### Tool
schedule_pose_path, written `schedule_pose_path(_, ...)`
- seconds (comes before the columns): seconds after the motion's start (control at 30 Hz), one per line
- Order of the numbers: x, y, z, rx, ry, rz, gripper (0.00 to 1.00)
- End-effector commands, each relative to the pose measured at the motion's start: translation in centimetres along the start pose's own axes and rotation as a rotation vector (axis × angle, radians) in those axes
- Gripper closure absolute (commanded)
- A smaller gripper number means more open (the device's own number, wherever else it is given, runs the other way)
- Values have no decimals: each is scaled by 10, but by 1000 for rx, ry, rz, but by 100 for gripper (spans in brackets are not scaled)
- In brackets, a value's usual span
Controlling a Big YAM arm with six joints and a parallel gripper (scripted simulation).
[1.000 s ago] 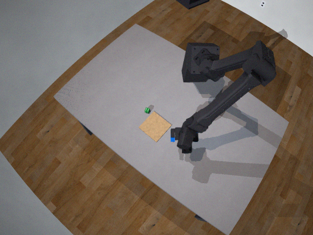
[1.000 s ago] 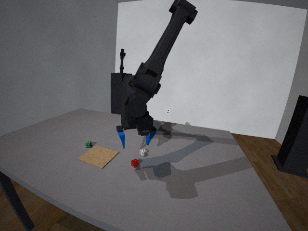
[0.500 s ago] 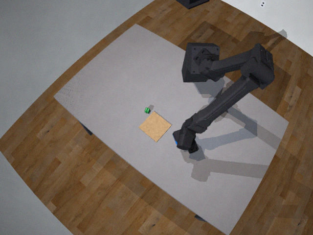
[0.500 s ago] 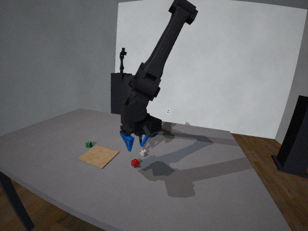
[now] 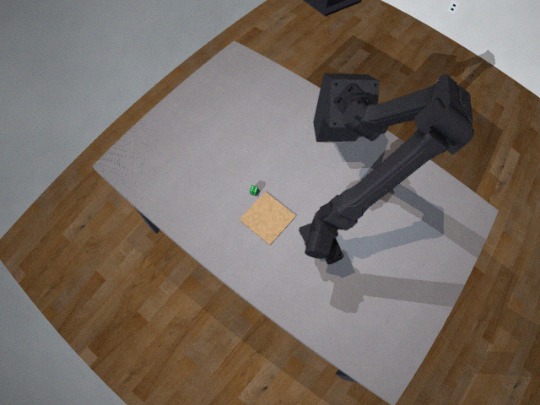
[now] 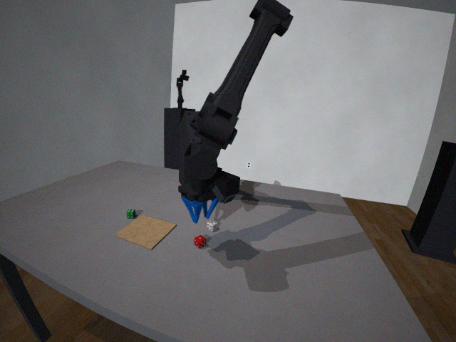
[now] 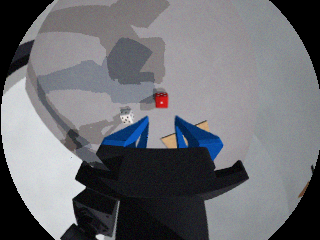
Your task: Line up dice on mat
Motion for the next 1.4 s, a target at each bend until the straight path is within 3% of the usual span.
schedule_pose_path(0.0, 1, 1, -2, -7, 6, -2, 61)
schedule_pose_path(0.67, 1, 1, -2, -7, 6, -2, 61)
schedule_pose_path(1.37, 17, -7, 0, -4, 1, -14, 61)
Point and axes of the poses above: the point where the finger pads meet when closed, its own x axis out along the fingers, its own z axis across the jaws, y = z × x, the point moved 1 cm from there along -x, back along the fingers, and after that the axes turned 12 degrees about x, right-handed, at the moved point
